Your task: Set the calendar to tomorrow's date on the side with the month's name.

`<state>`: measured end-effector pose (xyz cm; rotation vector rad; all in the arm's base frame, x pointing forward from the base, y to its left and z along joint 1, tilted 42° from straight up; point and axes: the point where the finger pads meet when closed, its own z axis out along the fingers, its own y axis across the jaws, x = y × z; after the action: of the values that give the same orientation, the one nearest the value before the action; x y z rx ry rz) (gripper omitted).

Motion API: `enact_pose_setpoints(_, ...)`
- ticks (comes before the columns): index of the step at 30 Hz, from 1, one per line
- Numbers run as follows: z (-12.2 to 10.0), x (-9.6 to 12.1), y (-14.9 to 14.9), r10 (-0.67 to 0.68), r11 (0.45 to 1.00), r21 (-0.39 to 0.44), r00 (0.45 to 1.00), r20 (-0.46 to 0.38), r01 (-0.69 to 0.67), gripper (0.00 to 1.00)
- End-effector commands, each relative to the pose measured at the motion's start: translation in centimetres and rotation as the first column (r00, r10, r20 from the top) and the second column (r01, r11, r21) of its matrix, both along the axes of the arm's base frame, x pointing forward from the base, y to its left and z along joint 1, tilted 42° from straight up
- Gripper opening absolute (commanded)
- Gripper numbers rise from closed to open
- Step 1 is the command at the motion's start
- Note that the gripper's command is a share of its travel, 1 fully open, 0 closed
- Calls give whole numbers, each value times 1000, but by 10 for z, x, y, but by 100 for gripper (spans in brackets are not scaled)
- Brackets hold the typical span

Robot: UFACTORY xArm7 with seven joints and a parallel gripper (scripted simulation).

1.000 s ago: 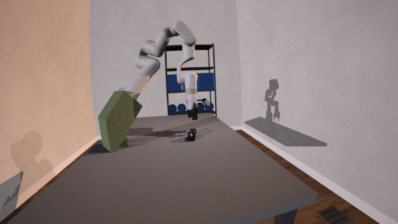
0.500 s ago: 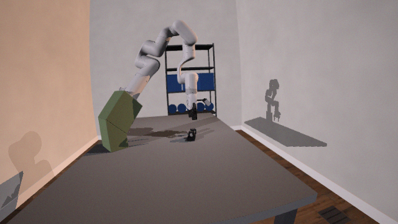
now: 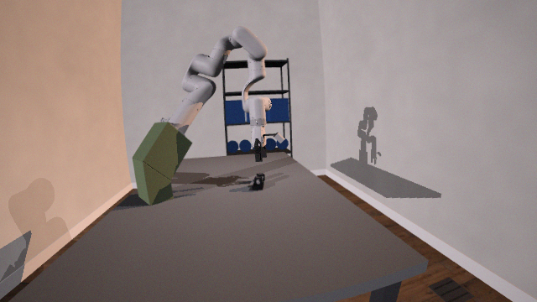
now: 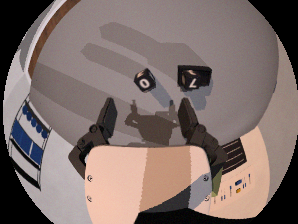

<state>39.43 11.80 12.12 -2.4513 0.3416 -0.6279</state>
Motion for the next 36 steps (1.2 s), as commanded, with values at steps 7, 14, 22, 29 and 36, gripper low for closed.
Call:
enact_pose_setpoints(7, 0, 2, -5, -261, 944, 155, 948, -184, 290, 100)
enact_pose_setpoints(14, -1, 2, -7, -380, 864, 220, 872, -308, 454, 100)
enact_pose_setpoints(22, -2, 2, -8, -475, 742, 260, 759, -445, 618, 100)
enact_pose_setpoints(29, -2, 1, -8, -532, 589, 267, 614, -583, 763, 100)
enact_pose_setpoints(36, -3, 0, -7, -543, 417, 238, 450, -709, 877, 100)
